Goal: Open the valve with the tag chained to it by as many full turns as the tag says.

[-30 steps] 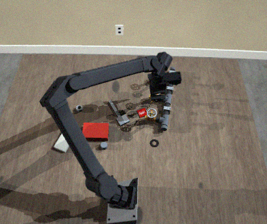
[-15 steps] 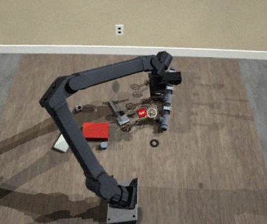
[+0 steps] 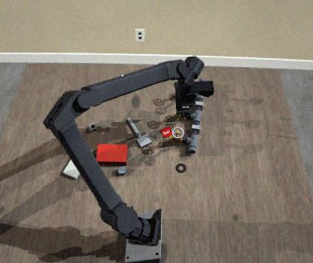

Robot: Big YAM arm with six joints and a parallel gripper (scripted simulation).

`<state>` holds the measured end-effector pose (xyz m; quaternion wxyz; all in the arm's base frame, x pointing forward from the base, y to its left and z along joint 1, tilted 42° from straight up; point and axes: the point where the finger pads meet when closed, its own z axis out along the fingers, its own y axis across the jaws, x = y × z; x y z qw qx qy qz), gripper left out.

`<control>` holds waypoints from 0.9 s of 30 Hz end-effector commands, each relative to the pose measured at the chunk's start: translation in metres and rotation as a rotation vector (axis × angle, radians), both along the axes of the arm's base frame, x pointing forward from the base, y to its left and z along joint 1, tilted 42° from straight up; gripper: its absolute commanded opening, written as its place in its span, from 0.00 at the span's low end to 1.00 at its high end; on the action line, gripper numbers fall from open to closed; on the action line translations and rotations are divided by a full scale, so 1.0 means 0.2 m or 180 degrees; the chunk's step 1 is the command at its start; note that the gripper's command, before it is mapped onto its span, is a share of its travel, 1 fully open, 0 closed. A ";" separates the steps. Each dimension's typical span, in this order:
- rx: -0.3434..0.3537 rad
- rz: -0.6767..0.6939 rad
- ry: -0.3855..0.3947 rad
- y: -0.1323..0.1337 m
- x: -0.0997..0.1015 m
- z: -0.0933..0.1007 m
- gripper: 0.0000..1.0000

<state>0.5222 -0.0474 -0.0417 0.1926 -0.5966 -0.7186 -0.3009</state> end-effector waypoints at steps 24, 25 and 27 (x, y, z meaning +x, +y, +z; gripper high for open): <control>-0.0067 0.0032 -0.0203 -0.16 0.11 0.17 1.00; -0.0066 0.0031 -0.0202 -0.16 0.11 0.17 1.00; -0.0066 0.0028 -0.0200 -0.16 0.11 0.17 1.00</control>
